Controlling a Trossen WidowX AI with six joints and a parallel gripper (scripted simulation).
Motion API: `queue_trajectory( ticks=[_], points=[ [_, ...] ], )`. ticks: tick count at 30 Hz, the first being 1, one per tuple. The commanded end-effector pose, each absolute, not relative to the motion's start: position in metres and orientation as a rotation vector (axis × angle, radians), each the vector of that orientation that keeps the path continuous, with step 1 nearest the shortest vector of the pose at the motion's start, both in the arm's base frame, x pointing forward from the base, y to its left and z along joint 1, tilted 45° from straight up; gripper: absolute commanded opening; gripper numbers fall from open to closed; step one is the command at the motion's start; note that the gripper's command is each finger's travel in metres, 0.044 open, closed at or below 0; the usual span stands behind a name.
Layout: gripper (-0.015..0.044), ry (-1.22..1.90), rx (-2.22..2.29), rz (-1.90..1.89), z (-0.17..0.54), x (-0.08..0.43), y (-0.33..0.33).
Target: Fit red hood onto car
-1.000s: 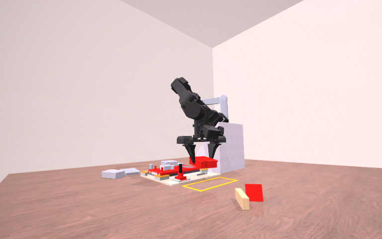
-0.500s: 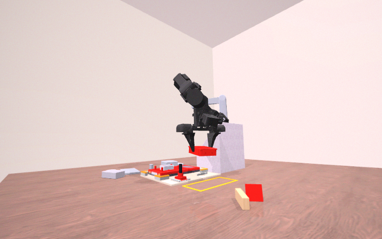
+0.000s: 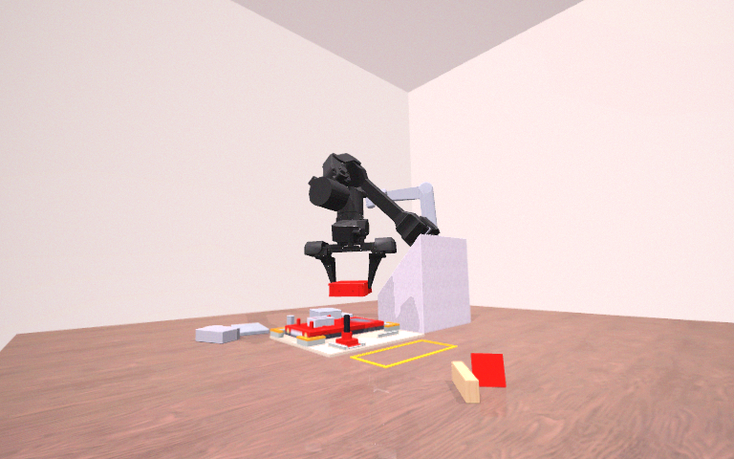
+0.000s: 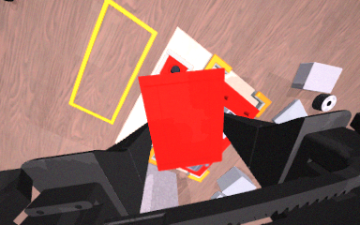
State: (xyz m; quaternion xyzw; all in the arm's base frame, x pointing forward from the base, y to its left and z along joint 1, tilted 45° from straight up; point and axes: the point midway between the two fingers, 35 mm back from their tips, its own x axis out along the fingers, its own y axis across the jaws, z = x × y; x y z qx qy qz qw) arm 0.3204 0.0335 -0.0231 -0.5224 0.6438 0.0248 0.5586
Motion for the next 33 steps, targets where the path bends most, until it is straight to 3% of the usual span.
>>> queue_trajectory(
  ticks=[1, 13, 33],
  points=[
    [0.0000, 1.479, -1.116, -0.054, -0.008, 0.327, 0.021],
    [0.0000, 1.304, -0.694, -0.446, 0.044, 0.342, -0.029],
    [0.0000, 1.304, -0.692, -0.455, 0.008, 0.345, -0.065]
  ],
)
